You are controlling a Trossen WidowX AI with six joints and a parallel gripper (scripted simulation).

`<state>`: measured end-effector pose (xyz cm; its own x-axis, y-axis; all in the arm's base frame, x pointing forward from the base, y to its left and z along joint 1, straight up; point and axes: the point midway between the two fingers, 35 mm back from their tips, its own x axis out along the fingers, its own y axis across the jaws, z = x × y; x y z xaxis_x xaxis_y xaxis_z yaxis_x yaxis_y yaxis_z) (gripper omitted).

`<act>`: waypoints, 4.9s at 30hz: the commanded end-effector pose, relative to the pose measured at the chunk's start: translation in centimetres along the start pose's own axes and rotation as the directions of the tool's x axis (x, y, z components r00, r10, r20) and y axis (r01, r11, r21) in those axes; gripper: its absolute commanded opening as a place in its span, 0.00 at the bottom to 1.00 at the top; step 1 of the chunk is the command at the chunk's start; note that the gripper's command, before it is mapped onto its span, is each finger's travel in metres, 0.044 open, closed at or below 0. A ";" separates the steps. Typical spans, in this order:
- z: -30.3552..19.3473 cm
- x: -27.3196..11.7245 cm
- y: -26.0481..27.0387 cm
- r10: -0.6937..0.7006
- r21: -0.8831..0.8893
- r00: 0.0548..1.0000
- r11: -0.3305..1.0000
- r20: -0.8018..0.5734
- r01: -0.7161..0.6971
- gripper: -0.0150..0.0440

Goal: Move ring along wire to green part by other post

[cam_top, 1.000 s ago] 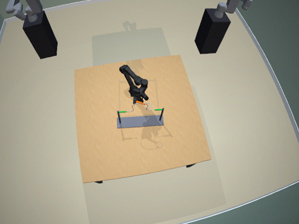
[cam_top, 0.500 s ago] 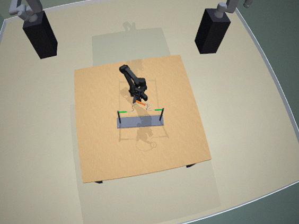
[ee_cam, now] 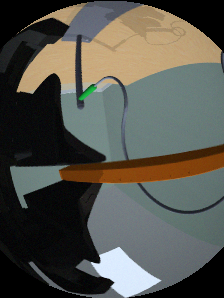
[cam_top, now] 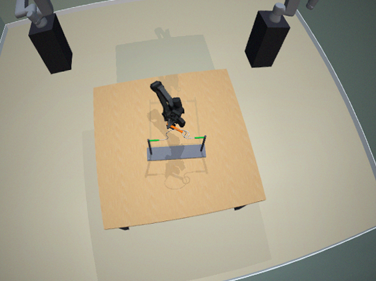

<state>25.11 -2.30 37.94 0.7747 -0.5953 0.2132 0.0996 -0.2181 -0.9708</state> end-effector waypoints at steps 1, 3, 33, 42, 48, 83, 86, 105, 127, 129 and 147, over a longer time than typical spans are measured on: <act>0.0 0.0 0.0 -0.027 -0.046 1.000 0.999 0.007 0.027 0.00; 0.0 0.0 0.0 -0.039 -0.064 0.999 0.997 0.010 0.039 0.00; -0.5 -0.2 4.3 0.035 0.052 0.999 0.998 -0.006 -0.034 0.00; -0.1 -0.8 7.0 0.137 0.209 0.990 0.969 -0.012 -0.132 0.00; 0.5 -1.4 9.0 0.216 0.328 0.976 0.923 -0.005 -0.203 0.00; 7.9 -6.1 17.0 0.498 0.829 0.832 0.339 0.244 -0.445 0.00; 8.7 -6.7 17.3 0.514 0.850 0.815 0.273 0.267 -0.451 0.00; 13.5 -9.8 17.4 0.561 0.897 0.727 -0.066 0.396 -0.437 0.00; 16.3 -11.5 16.7 0.563 0.893 0.704 -0.161 0.434 -0.421 0.00; 16.5 -11.7 16.7 0.563 0.893 0.704 -0.162 0.434 -0.421 0.00; 18.0 -12.6 16.2 0.561 0.893 0.705 -0.165 0.435 -0.419 0.00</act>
<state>28.14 15.20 17.35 0.8717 -0.2033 -0.4459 0.2122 0.9768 -0.0304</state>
